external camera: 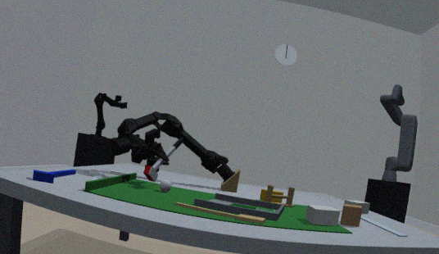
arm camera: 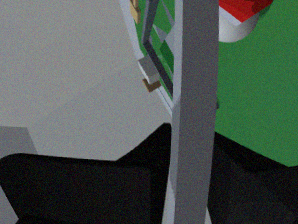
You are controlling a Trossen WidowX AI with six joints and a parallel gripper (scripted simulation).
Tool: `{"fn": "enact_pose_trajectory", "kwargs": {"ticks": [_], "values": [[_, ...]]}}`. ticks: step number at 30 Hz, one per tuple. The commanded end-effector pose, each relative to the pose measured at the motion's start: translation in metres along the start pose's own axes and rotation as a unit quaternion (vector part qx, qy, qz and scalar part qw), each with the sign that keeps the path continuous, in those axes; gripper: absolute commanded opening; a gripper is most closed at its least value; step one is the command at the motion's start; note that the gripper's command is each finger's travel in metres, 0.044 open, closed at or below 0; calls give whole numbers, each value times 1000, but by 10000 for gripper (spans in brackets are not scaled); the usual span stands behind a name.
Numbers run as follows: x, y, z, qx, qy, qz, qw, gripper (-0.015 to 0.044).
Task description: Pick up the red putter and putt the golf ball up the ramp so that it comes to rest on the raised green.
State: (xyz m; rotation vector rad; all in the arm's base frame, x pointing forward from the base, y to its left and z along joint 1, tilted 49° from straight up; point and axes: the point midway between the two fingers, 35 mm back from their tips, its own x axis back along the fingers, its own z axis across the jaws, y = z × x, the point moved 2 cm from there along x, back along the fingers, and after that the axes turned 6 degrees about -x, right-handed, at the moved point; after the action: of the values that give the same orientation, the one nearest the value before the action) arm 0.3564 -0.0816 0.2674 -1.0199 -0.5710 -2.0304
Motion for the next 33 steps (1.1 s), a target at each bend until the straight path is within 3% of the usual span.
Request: {"fn": "enact_pose_trajectory", "kwargs": {"ticks": [1,23,33], "values": [[-1,3,-4,2,4,0,1000,0],[-4,12,-17,-2,-1,-1,1000,0],[19,20,-22,-32,2,-5,999,0]]}}
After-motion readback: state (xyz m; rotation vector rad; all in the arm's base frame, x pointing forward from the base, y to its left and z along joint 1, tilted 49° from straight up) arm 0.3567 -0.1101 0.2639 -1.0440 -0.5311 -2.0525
